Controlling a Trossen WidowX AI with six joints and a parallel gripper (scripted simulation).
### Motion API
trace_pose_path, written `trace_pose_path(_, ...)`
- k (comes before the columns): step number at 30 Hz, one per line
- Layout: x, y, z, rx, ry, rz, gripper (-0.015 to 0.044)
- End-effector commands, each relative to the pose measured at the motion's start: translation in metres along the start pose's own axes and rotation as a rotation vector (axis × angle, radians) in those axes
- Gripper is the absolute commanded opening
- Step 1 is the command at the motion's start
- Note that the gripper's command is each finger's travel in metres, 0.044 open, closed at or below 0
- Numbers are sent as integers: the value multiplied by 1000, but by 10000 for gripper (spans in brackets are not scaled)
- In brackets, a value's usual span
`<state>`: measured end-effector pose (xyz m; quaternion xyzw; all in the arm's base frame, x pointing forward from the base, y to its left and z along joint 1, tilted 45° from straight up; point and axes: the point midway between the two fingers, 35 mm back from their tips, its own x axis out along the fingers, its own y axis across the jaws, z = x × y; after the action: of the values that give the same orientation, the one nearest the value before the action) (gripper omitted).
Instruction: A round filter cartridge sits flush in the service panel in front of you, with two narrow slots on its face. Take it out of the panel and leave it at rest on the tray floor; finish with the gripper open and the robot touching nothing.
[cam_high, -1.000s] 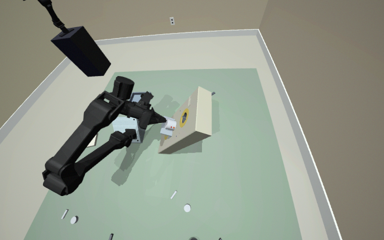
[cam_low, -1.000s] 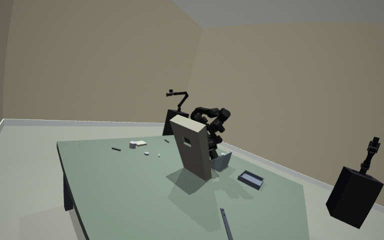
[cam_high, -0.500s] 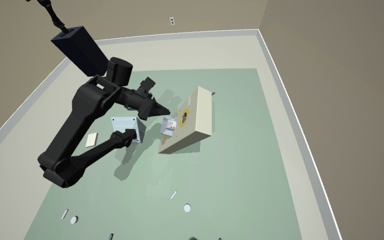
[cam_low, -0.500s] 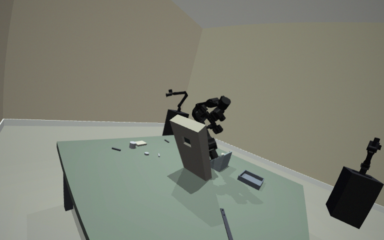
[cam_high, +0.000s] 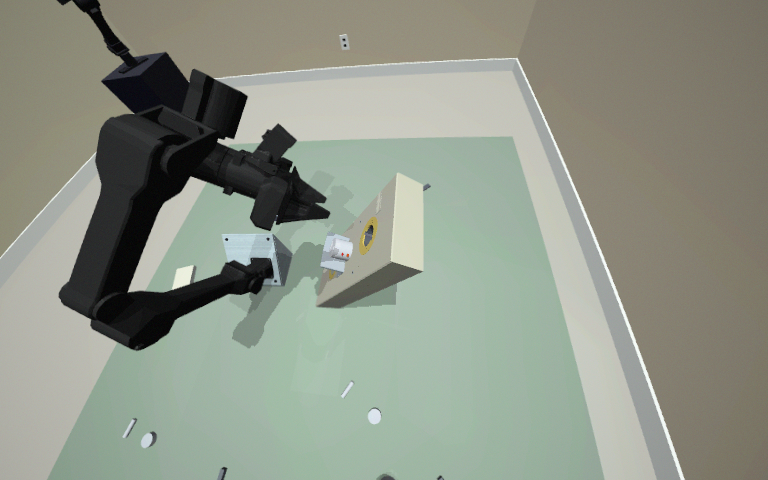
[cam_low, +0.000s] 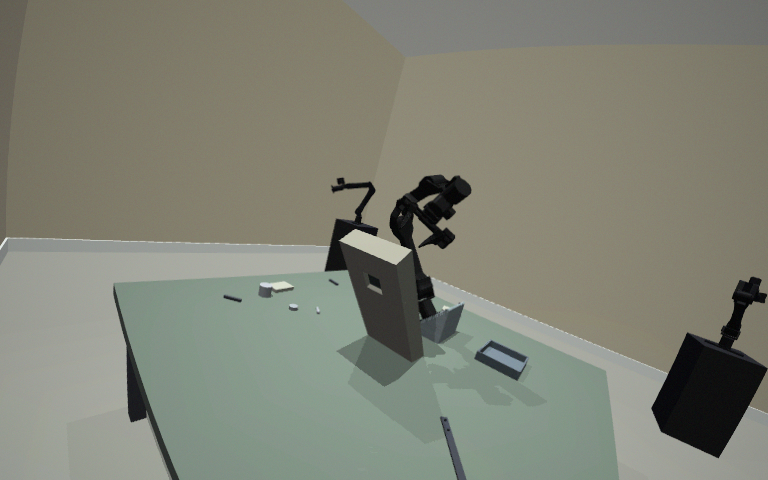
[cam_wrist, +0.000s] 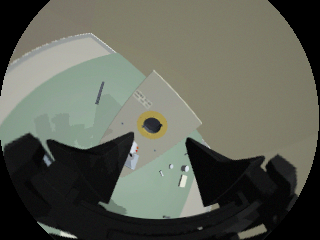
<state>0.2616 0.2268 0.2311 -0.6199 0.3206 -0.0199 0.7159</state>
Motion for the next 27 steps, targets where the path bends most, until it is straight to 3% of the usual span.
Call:
trace_pose_path(1,18,25,-31,242,121,76,305)
trace_pose_path(7,35,59,-85,647,354,106,305)
trace_pose_path(27,53,64,-91,660,362,108,305)
